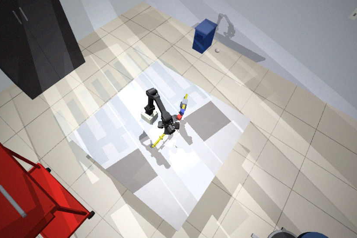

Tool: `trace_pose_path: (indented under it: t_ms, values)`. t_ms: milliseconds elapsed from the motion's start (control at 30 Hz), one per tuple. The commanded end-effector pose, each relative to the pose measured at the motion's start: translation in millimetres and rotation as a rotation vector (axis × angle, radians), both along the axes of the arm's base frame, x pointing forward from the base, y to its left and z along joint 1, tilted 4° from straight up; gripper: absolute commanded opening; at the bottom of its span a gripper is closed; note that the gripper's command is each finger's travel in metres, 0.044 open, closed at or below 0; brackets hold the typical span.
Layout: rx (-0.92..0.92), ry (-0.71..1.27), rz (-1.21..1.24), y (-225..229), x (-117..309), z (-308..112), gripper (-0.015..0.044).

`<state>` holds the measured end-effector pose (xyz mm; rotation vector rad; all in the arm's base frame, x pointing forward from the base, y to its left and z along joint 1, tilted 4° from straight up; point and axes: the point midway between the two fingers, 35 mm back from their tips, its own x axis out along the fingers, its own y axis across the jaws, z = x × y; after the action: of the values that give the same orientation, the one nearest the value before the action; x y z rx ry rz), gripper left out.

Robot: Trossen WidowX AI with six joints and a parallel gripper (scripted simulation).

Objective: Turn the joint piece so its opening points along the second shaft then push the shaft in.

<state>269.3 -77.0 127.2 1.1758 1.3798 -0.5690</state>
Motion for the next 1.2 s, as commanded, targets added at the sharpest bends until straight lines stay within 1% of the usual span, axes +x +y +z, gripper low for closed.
trace_pose_path:
  t_ms: [0,433,900,1167]
  values:
    - [-0.075,-0.034,0.124,-21,0,0,0.044]
    - [-0.28,-0.084,0.51,-83,-11,0,0.044]
    - [-0.436,-0.053,0.943,-147,-35,3,0.044]
    - [-0.44,-0.049,0.957,-150,-36,3,0.044]
